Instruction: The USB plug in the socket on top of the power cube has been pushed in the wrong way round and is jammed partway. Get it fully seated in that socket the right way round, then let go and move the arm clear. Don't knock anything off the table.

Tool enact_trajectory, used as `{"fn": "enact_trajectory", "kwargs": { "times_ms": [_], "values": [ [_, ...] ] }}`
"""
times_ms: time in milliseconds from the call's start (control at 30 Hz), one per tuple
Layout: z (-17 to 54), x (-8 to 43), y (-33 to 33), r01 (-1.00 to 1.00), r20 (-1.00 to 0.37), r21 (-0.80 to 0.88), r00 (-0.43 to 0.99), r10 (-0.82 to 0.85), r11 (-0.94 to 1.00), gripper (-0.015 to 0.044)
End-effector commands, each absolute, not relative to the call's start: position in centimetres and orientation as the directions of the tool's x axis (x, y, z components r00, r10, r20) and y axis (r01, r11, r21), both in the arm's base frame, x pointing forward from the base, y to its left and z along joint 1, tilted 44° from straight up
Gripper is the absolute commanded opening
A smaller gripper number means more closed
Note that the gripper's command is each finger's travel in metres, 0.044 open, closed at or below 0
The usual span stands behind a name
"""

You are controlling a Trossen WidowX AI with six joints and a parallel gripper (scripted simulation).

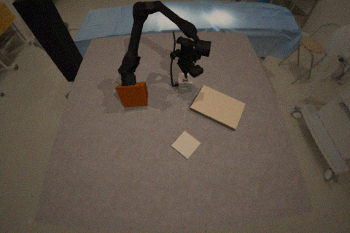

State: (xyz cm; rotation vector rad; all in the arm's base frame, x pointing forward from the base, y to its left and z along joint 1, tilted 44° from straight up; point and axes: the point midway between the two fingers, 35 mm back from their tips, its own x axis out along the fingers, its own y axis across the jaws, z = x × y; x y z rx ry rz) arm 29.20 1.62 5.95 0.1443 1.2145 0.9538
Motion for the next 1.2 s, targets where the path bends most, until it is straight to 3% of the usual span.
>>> {"fn": "enact_trajectory", "kwargs": {
  "times_ms": [0,600,1167],
  "values": [
    [5.93,29.22,1.62,-0.452,-0.727,0.603,0.029,0.686,0.658,0.0000],
    [5.94,29.22,1.62,0.002,-0.727,0.686,0.029,0.686,0.727,0.0000],
    [5.94,29.22,1.61,0.432,-0.727,0.628,0.029,0.686,0.647,0.0000]
  ]
}}
